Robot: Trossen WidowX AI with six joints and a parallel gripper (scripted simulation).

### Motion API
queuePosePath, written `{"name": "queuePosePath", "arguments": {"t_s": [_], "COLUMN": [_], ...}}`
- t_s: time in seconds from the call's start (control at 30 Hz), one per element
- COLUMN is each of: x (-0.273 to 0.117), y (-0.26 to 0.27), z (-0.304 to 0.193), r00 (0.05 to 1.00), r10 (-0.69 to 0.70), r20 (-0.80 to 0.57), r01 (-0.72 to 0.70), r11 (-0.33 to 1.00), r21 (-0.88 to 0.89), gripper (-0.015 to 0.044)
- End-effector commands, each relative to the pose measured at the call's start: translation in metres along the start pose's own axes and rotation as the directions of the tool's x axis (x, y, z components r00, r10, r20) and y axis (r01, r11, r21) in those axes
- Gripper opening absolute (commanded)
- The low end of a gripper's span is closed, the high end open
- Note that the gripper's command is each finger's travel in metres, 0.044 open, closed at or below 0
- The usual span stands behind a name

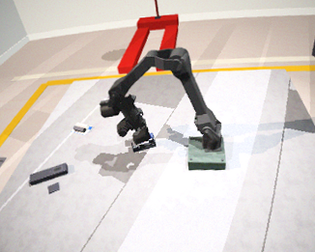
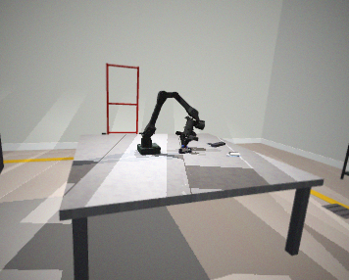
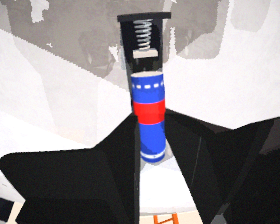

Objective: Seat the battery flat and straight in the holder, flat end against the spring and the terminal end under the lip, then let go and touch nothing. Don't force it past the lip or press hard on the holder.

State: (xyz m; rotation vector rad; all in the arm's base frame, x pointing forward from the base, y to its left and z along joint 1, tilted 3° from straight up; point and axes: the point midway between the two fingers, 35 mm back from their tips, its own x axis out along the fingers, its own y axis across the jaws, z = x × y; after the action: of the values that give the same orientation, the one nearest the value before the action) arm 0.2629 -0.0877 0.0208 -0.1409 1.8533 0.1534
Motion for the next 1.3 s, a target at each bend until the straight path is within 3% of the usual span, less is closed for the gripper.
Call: {"name": "queuePosePath", "arguments": {"t_s": [0.0, 1.27], "x": [0.000, 0.014], "y": [-0.001, -0.002], "z": [0.001, 0.015], "r00": [1.000, 0.965], "r10": [-0.005, 0.009], "r20": [-0.013, -0.263], "r01": [0.005, -0.006], "r11": [1.000, 1.000], "r21": [0.006, 0.014], "gripper": [0.0063, 0.0063]}}
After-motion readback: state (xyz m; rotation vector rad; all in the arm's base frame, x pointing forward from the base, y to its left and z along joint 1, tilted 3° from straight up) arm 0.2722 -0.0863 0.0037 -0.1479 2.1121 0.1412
